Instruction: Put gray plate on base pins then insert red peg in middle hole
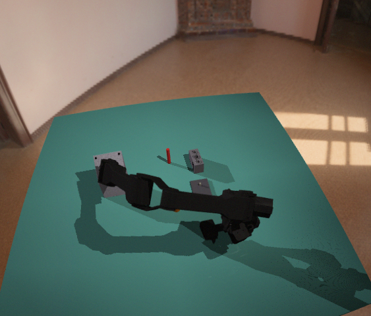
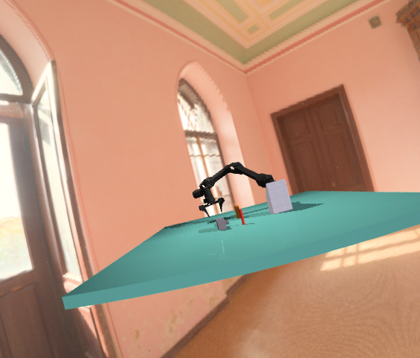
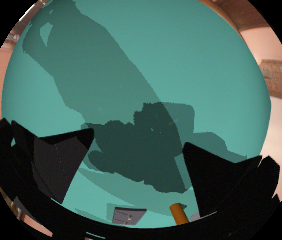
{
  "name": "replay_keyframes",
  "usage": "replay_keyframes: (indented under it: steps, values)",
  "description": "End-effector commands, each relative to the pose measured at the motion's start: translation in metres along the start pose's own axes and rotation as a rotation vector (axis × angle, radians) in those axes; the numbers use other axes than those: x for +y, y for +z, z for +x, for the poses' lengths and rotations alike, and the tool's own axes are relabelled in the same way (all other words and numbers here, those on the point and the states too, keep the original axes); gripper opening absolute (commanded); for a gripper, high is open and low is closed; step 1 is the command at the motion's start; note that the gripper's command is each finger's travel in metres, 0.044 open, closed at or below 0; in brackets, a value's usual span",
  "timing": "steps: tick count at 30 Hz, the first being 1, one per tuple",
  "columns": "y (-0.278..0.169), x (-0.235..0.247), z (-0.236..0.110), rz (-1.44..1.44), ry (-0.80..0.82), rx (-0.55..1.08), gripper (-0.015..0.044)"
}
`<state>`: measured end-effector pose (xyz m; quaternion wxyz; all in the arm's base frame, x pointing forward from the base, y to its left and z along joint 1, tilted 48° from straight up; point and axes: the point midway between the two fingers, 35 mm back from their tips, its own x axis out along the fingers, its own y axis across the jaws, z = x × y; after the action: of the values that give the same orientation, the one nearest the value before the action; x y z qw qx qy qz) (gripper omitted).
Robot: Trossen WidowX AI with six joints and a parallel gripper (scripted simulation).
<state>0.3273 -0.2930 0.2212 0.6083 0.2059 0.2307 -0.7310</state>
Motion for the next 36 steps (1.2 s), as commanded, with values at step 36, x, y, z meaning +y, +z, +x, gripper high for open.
replay_keyframes:
  steps: [36]
  values:
    - [-0.393,0.006,-0.085,0.036,0.115,0.109,0.0440]
